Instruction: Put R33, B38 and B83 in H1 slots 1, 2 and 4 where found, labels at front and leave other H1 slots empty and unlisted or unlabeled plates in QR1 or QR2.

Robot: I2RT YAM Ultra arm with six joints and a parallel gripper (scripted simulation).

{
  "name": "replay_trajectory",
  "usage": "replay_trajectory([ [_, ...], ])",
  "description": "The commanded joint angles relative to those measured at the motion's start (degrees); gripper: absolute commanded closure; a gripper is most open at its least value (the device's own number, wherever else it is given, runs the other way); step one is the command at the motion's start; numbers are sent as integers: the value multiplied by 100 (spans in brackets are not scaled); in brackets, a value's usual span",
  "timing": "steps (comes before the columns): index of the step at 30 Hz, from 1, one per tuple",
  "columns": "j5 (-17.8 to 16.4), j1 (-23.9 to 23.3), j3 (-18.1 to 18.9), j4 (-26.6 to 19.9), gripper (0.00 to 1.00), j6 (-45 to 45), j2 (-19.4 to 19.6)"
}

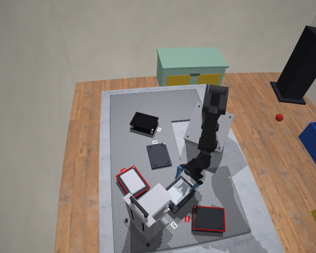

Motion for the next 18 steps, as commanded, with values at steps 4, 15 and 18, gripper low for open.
replay_trajectory([
  [4, 83, 93, -181, 353, 0, 16, 169],
  [15, 250, 266, -425, 949, 0, 90, 546],
  [18, 265, 282, -447, 1007, 0, 95, 585],
])
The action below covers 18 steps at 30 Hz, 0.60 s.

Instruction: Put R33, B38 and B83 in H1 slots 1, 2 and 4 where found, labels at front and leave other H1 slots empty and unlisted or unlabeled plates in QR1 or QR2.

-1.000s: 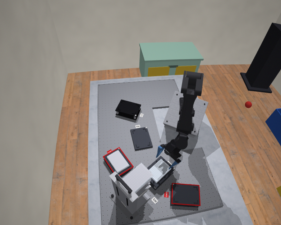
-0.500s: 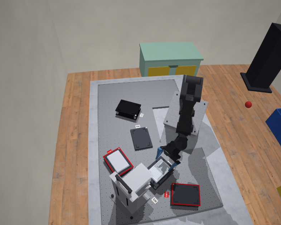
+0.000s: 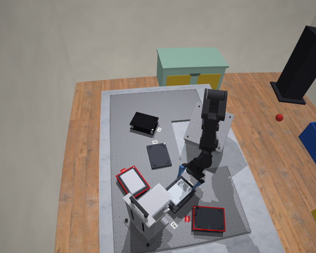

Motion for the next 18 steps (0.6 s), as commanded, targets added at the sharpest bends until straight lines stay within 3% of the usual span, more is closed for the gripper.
replay_trajectory([
  [1, 126, 84, -121, 309, 0, 31, 122],
  [18, 249, 179, -297, 1255, 0, 65, 908],
])
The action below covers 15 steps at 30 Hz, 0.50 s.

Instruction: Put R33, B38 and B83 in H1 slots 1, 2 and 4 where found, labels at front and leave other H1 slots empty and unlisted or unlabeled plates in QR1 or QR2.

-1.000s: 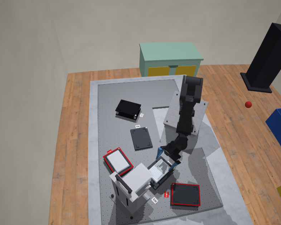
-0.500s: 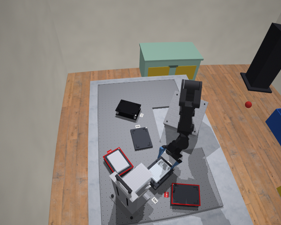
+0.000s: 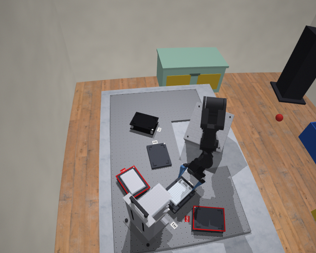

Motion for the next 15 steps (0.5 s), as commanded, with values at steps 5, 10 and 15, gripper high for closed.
replay_trajectory([
  [5, 76, 24, -139, 601, 0, 24, 433],
  [10, 74, 15, -139, 907, 0, 22, 738],
  [15, 72, 7, -133, 1147, 0, 20, 983],
])
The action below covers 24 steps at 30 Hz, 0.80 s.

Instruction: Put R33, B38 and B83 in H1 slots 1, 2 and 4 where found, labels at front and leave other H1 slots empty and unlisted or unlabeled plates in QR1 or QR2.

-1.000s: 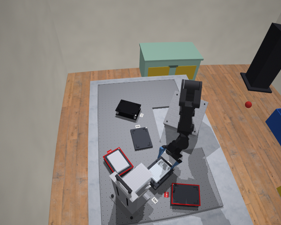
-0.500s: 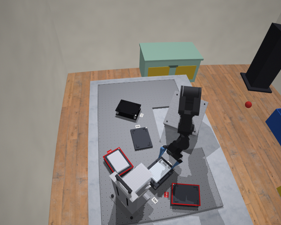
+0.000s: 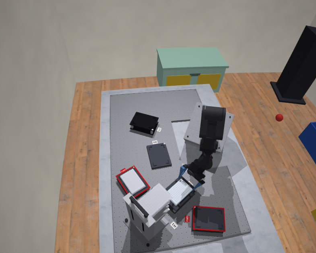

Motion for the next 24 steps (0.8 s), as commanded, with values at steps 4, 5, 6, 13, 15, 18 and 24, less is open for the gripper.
replay_trajectory([
  [4, 66, 1, -92, 471, 0, 18, 308],
  [5, 65, -1, -72, 529, 0, 18, 369],
  [6, 65, -3, -50, 587, 0, 18, 429],
  [13, 62, -16, 142, 982, 0, 15, 849],
  [15, 61, -20, 151, 1091, 0, 8, 968],
  [18, 61, -22, 156, 1145, 0, 8, 1027],
  [24, 45, -25, 163, 1223, 0, 4, 1112],
])
